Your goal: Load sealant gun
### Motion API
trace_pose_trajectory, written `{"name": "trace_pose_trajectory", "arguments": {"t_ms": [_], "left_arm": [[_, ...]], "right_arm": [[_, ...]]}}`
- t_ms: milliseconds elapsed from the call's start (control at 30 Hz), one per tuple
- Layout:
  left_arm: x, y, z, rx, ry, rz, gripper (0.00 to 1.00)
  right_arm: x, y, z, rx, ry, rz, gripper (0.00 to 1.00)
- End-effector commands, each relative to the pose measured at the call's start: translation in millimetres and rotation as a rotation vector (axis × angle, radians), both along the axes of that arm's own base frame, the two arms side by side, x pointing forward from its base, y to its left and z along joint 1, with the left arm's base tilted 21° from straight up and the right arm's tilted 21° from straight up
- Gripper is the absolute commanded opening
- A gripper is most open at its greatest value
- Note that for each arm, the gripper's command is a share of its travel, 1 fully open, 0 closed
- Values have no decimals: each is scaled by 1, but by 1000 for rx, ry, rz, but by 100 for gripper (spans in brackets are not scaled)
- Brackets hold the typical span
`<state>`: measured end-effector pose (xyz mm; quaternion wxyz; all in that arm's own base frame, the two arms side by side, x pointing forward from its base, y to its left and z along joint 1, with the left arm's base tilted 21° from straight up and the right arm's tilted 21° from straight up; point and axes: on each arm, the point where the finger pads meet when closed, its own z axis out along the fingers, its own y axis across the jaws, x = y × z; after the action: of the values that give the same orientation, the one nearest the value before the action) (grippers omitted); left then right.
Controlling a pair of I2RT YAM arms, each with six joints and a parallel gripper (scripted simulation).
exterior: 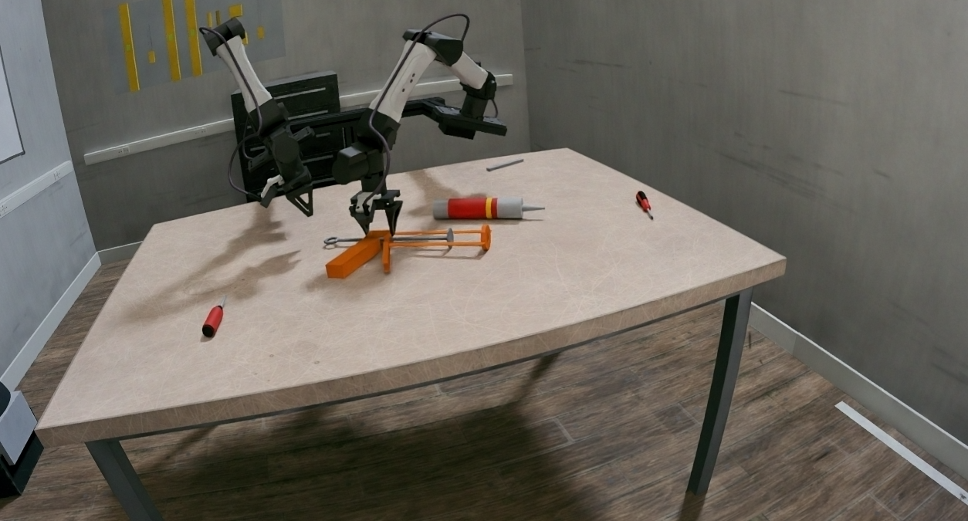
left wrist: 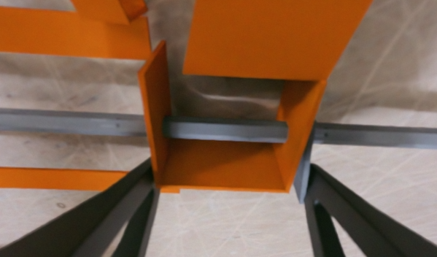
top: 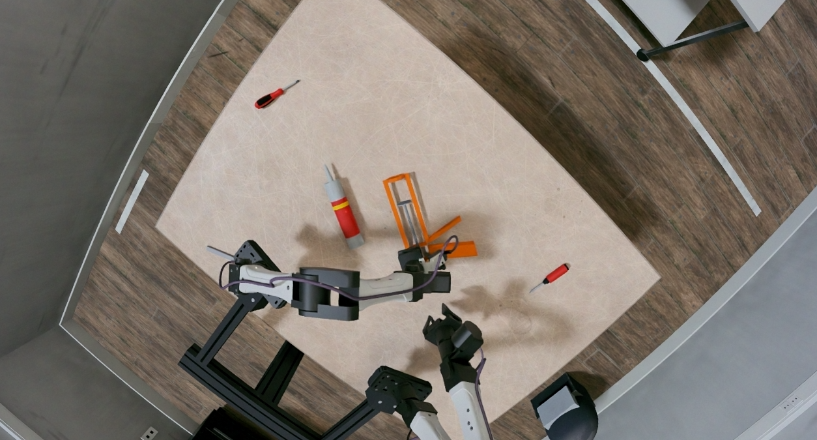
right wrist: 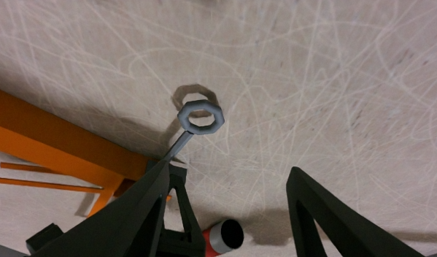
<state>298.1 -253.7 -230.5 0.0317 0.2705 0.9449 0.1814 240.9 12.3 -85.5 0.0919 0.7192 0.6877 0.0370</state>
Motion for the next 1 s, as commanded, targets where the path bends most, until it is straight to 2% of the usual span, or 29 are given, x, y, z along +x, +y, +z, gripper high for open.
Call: {"name": "trace_pose_trajectory", "arguments": {"t_ms": [0,267,333,700,967], "left_arm": [[1,-4,0,3,-11,-19,62],[1,-6,0,-8,-9,-16,37],[1,-6,0,-8,-9,-16,37],[1,-6,0,-8,-9,-16,1],[1,-6,0,-8,-9,-16,1]], "right_arm": [[6,3,5,-1,-27,18,62],[6,3,5,-1,-27,18,62],[6,3,5,-1,-27,18,62],[6,3,5,-1,-27,18,62],[6,3,5,-1,-27,18,62]]}}
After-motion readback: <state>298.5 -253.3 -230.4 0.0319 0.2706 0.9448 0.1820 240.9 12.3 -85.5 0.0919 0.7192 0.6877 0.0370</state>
